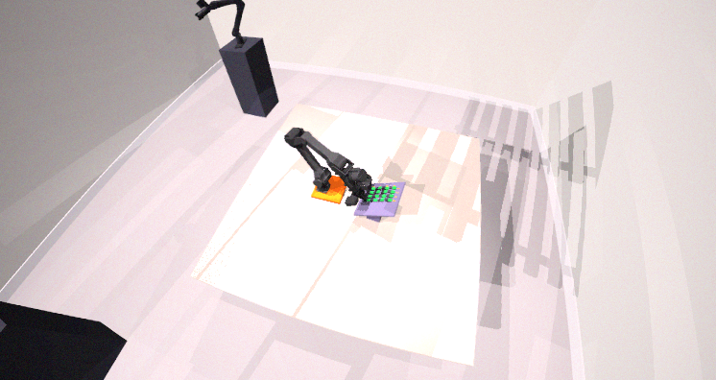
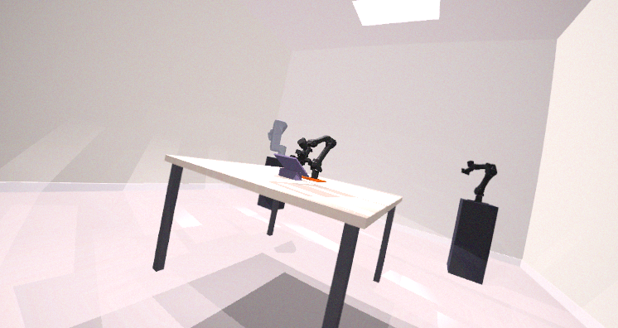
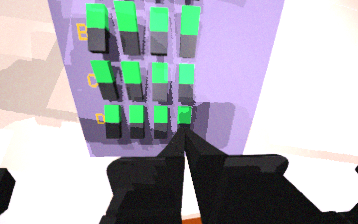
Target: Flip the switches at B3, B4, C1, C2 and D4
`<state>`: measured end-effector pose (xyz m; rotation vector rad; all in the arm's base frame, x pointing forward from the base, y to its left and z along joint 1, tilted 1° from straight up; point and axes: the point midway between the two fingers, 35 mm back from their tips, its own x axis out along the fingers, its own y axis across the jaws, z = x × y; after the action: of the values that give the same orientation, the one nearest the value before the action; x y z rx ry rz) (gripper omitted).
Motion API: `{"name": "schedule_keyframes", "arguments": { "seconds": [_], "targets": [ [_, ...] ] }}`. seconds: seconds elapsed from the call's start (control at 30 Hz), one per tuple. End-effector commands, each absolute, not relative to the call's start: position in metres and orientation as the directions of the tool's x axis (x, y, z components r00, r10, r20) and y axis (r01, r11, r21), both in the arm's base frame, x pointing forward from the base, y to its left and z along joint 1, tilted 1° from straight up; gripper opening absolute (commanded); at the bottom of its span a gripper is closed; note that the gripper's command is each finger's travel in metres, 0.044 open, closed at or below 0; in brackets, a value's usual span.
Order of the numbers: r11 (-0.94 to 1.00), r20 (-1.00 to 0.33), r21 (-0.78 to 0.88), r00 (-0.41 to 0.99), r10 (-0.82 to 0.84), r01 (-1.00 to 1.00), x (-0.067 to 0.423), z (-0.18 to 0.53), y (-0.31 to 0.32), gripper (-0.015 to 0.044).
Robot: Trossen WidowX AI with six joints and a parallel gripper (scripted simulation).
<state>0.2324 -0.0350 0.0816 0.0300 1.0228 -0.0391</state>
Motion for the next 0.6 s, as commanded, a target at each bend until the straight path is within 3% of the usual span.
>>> {"name": "schedule_keyframes", "arguments": {
  "seconds": [0.0,0.57],
  "targets": [
    [0.999,-0.854,0.007,0.52,-0.021,0.052,0.232,0.08,-0.035,0.0],
    [0.999,-0.869,0.006,0.495,-0.02,0.051,0.207,0.142,-0.032,0.0]
  ]
}}
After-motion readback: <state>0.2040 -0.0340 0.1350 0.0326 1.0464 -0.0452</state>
